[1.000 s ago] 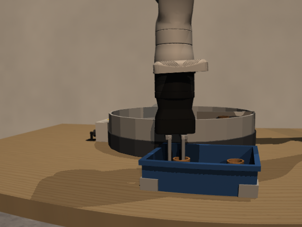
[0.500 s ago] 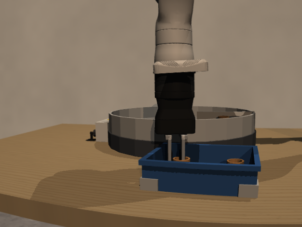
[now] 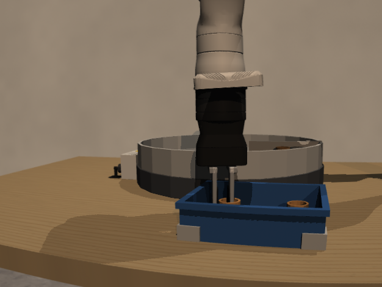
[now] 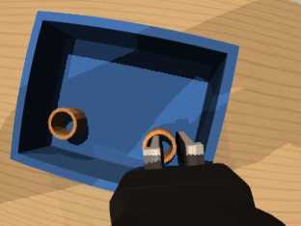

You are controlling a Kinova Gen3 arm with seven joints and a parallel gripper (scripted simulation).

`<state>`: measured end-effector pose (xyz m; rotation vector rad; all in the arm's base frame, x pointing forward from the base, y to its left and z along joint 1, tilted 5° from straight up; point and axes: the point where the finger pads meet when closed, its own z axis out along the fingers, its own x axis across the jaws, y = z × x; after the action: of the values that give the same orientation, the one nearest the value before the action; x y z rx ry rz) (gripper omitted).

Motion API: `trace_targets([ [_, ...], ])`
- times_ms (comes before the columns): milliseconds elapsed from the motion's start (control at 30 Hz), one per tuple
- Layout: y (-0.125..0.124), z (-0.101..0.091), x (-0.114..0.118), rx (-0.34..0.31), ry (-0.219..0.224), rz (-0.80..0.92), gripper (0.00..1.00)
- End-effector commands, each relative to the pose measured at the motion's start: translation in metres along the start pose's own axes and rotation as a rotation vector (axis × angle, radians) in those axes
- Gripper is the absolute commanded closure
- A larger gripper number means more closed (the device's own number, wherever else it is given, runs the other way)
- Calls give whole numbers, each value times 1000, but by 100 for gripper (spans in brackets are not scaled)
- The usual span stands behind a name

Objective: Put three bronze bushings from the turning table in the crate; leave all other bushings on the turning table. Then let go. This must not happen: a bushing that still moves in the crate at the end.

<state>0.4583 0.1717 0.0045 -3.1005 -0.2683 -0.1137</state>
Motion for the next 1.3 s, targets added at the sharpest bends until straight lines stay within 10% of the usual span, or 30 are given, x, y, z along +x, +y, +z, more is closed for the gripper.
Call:
trace_targets([
  [0, 0, -1, 1, 1, 3, 0, 58],
  [1267, 0, -13, 1, 1, 3, 0, 58],
])
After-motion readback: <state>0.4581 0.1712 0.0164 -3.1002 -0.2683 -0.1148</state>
